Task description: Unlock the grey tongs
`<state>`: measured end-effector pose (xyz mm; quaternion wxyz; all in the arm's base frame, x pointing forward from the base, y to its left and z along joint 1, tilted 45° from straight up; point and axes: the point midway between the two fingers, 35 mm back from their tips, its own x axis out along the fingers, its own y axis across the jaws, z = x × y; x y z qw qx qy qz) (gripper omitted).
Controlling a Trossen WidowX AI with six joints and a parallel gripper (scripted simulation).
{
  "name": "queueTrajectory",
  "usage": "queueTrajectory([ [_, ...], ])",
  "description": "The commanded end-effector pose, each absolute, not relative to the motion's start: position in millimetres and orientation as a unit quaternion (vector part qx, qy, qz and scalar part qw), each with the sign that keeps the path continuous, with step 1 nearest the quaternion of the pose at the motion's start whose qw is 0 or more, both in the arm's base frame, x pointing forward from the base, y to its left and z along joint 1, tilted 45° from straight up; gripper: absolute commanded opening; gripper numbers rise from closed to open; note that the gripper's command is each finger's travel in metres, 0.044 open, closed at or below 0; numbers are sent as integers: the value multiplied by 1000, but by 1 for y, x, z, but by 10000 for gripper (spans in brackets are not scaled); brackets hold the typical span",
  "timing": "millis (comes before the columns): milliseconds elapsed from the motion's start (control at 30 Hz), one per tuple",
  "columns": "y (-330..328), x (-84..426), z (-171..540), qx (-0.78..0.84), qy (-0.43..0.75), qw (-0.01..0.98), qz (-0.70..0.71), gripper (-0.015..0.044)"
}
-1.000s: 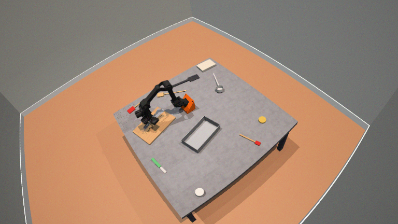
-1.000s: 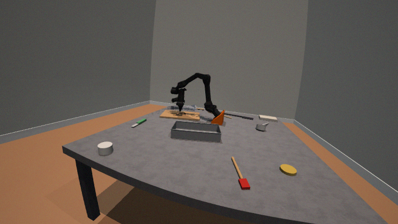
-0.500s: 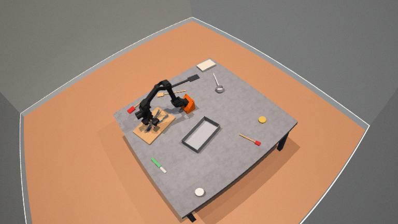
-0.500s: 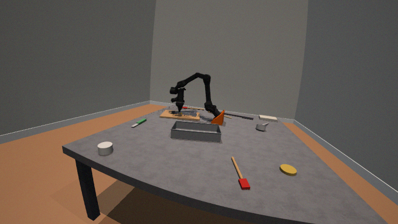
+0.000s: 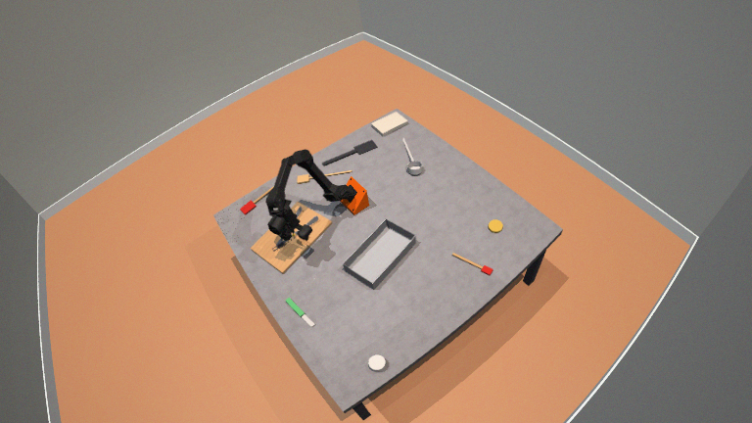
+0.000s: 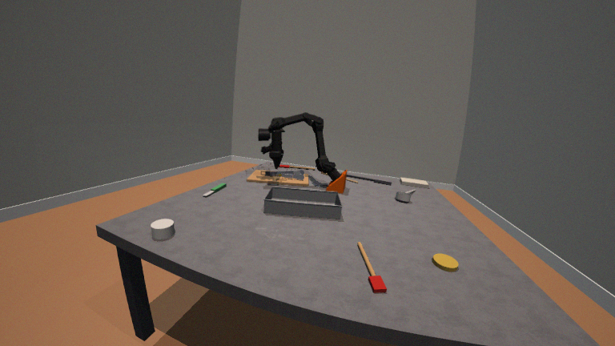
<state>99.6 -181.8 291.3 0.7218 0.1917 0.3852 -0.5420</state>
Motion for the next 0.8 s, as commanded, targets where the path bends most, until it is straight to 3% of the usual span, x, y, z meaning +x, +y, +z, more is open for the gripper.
queueTrajectory([
  [0, -168, 110, 297, 184, 384, 724, -543, 440],
  [367, -125, 135, 324, 138, 339, 762, -534, 440],
  [767, -104, 119, 349, 150, 299, 823, -460, 440],
])
